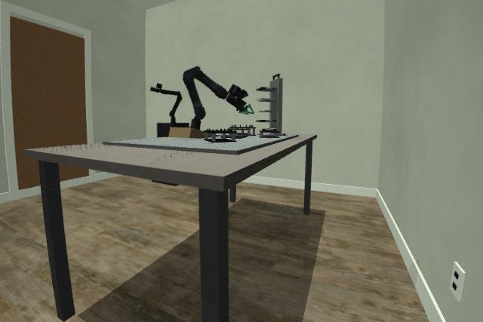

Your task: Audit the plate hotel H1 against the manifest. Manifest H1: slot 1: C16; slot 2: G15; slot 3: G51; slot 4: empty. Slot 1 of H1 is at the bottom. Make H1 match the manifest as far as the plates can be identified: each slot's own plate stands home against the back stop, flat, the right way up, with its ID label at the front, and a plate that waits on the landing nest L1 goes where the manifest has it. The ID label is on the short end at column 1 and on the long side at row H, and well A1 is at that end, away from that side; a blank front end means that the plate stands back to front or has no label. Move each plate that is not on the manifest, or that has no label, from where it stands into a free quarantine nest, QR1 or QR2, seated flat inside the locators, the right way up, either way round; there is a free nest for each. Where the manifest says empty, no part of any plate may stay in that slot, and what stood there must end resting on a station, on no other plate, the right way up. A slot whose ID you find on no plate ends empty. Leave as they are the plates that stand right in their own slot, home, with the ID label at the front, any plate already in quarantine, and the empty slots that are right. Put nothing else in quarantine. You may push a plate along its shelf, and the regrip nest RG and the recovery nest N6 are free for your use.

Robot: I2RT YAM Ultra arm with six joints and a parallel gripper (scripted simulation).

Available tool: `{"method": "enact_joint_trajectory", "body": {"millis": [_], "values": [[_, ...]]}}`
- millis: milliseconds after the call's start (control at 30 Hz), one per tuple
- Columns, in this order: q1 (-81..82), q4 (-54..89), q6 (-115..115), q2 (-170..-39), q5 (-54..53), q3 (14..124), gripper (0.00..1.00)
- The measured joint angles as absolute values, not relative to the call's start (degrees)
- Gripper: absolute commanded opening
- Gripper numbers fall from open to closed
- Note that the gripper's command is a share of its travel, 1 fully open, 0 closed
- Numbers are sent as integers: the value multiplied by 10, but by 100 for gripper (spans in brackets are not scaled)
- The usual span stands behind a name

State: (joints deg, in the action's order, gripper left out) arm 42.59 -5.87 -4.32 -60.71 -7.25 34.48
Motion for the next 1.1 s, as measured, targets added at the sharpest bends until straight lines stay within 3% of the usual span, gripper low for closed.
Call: {"method": "enact_joint_trajectory", "body": {"millis": [1100], "values": [[422, -36, -43, -525, -76, 302, 100]]}}
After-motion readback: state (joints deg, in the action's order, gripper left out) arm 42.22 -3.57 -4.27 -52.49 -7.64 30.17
